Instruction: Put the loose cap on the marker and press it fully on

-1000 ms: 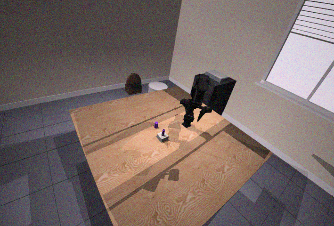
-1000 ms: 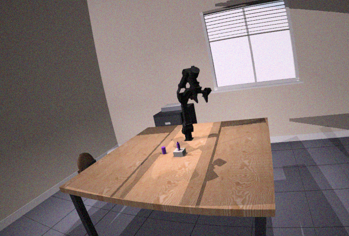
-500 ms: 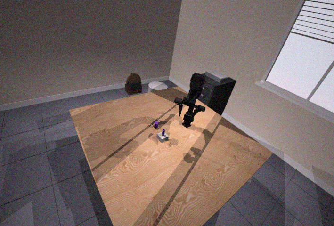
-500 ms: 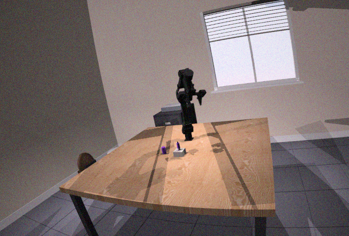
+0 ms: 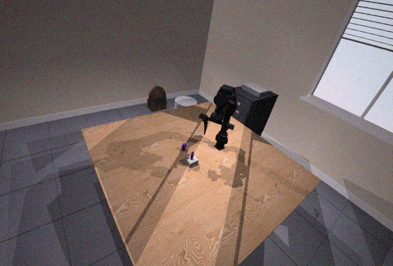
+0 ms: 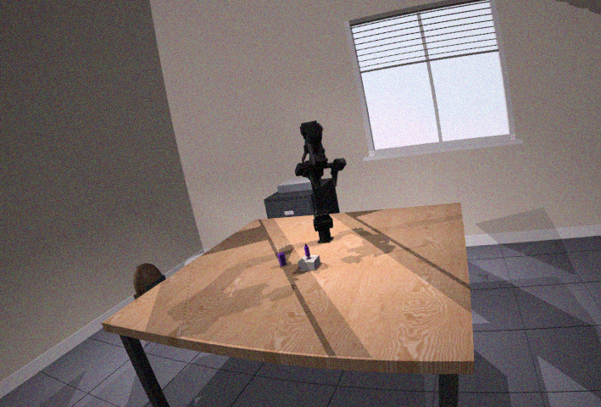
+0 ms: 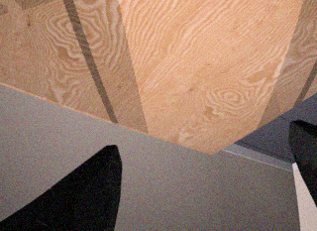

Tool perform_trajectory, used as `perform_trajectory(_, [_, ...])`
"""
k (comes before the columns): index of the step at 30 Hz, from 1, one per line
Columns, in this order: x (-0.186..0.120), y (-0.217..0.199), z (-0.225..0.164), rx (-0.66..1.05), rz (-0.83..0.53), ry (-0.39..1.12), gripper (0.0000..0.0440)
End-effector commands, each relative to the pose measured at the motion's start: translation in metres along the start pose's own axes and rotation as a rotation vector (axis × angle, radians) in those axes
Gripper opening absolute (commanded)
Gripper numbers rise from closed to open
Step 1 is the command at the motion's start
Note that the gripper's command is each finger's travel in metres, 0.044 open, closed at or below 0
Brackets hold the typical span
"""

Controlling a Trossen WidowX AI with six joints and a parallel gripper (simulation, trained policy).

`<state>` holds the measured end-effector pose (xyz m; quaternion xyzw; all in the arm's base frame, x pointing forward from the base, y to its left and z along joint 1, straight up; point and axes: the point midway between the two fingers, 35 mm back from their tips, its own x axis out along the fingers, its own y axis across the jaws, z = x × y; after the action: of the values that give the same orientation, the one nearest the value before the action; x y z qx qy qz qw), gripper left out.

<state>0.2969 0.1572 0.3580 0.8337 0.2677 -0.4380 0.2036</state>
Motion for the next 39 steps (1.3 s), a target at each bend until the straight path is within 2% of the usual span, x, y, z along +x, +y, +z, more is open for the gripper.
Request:
perform_trajectory(1, [0.001, 0.005, 0.005, 0.019, -0.002, -0.016, 0.0336])
perform_trajectory(39, [0.013, 0.082, 0.05, 0.242, 0.06, -0.135, 0.0331])
